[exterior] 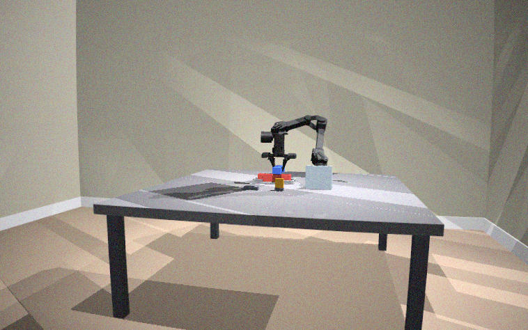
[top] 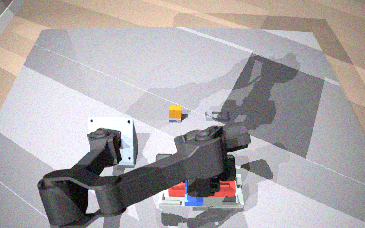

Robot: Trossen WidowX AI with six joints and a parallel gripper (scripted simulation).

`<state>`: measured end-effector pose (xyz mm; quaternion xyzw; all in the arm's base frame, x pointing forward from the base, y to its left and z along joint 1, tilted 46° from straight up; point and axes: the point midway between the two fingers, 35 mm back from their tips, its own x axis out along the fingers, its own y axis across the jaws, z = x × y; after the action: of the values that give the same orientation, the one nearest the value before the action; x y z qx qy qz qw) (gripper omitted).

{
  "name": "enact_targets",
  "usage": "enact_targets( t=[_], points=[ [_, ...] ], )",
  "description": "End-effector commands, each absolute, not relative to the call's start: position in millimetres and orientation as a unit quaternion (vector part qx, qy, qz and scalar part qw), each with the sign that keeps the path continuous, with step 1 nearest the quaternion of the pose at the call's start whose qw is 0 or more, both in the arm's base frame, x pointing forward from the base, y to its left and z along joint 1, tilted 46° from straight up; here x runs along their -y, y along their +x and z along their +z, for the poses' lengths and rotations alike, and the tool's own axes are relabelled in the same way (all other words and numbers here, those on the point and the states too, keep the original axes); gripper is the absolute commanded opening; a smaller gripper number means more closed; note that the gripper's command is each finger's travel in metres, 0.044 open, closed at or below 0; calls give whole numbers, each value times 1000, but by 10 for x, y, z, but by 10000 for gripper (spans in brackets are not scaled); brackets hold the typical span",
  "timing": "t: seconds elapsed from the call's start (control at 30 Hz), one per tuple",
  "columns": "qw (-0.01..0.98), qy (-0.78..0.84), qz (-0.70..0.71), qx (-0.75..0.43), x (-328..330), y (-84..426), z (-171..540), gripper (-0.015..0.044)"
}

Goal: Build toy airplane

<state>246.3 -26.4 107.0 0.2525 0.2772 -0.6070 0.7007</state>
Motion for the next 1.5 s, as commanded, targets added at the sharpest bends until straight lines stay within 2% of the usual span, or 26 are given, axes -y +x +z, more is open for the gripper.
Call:
enact_targets(
  t=[0.0,0.13,0.3,0.83,1.1,1.3,1.47],
  points=[
    [701,252,-607,-277,264,2463,1070,188],
    [701,252,-607,-277,264,2463,1070,161],
    [701,252,-607,-277,264,2463,1070,30],
    [701,252,-607,-277,264,2463,1070,440],
    [701,253,-607,-278,246,2464,1084,440],
    [707,253,-598,-280,-288,2393,1586,440],
    [707,251,-599,-279,-365,2399,1644,440]
  ],
)
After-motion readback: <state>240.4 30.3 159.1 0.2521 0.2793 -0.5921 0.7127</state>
